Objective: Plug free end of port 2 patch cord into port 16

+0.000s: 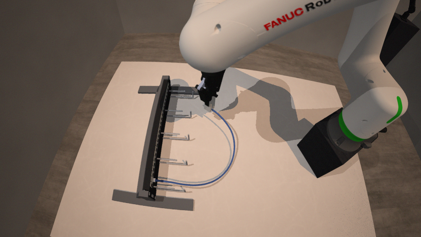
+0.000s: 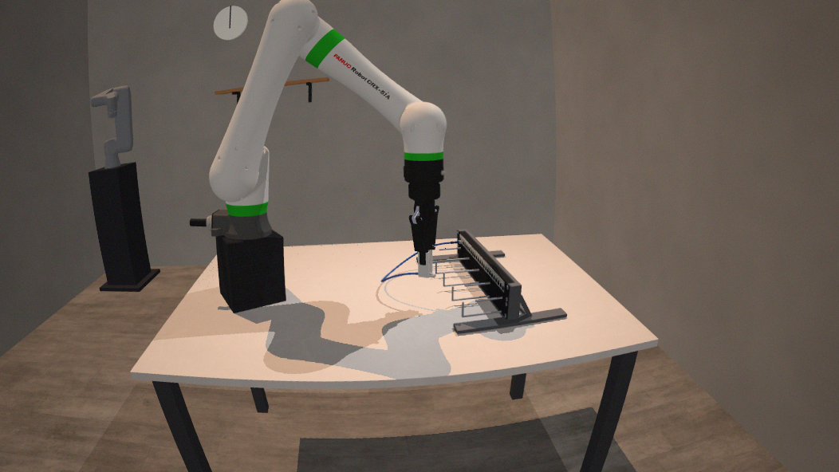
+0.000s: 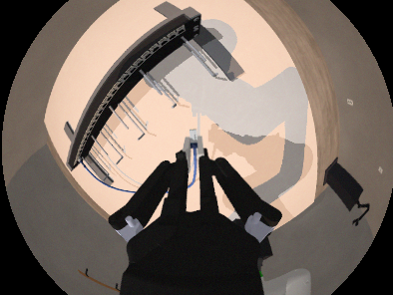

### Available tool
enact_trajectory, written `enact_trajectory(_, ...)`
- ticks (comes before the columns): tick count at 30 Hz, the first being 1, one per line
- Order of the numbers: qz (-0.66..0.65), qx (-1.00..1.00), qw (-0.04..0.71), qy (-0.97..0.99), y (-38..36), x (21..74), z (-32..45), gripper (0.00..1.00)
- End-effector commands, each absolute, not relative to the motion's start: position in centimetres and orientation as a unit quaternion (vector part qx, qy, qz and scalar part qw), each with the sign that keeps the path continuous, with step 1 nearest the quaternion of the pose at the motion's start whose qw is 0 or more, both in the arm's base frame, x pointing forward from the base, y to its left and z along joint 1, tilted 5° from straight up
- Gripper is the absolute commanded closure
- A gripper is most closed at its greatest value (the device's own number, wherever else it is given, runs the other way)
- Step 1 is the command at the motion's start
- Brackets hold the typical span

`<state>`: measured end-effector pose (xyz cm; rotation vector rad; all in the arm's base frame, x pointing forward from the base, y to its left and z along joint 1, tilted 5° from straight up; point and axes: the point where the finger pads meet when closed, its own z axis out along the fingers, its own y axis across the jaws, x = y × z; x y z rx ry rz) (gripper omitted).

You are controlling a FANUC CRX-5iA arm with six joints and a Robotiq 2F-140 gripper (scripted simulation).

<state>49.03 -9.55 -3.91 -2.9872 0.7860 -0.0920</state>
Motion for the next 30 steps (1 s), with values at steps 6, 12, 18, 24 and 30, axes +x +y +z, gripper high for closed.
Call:
enact_trajectory(6,-0.03,-0.987,0.026,0.154,-8.2,51.6,-3.1,1.0)
enact_trajectory(12,-0.031,-0.995,0.024,0.087,-7.3,53.3,-2.5,1.0)
enact_trajectory(18,-0.032,-0.999,0.022,0.033,-6.6,54.7,-2.1,1.0)
enact_trajectory(24,-0.033,-0.999,0.021,0.004,-6.2,55.4,-1.8,1.0)
enact_trajectory(30,-0.033,-0.999,0.02,-0.026,-5.8,56.2,-1.6,1.0)
